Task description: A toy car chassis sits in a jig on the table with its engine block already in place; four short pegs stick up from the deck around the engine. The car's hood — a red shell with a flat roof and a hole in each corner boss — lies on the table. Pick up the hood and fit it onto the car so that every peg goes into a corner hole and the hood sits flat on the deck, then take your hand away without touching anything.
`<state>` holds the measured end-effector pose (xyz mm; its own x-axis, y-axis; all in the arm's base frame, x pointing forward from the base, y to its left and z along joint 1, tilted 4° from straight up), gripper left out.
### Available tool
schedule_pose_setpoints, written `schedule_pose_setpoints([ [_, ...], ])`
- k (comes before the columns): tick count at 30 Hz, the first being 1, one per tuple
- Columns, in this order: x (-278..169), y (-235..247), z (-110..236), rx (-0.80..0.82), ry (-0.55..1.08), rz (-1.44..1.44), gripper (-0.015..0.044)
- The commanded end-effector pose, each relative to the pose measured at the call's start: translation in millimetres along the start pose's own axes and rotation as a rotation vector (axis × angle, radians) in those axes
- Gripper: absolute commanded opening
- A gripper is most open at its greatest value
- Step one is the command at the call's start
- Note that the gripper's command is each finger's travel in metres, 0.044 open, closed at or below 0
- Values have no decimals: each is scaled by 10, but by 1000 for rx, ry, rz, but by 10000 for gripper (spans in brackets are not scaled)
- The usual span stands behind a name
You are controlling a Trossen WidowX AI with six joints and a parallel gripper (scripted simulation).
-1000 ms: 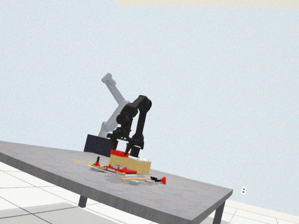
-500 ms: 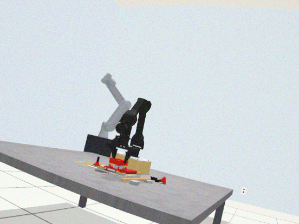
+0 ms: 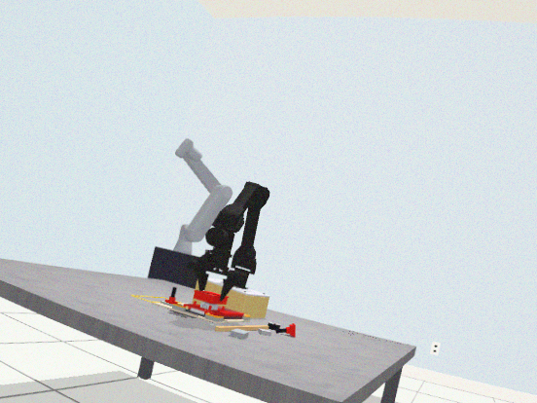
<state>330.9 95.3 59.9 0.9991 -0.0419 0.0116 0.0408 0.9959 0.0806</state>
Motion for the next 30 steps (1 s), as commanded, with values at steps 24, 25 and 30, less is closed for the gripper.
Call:
schedule_pose_setpoints([
  [24,2,7,-37,5,-1,-5,0],
  [25,3,7,-41,5,-1,-5,0],
  [30,3,8,-64,5,-1,-5,0],
])
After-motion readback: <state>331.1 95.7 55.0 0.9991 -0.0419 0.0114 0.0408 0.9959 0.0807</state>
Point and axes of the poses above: the point midway between the two fingers, 35 mm back from their tips, its own z axis back along the fingers, its own y axis across the jaws, x = y × z, the point moved 5 cm from there along z, back along the fingers, and after that the axes turned 4 degrees about -z, right-handed, at the moved point
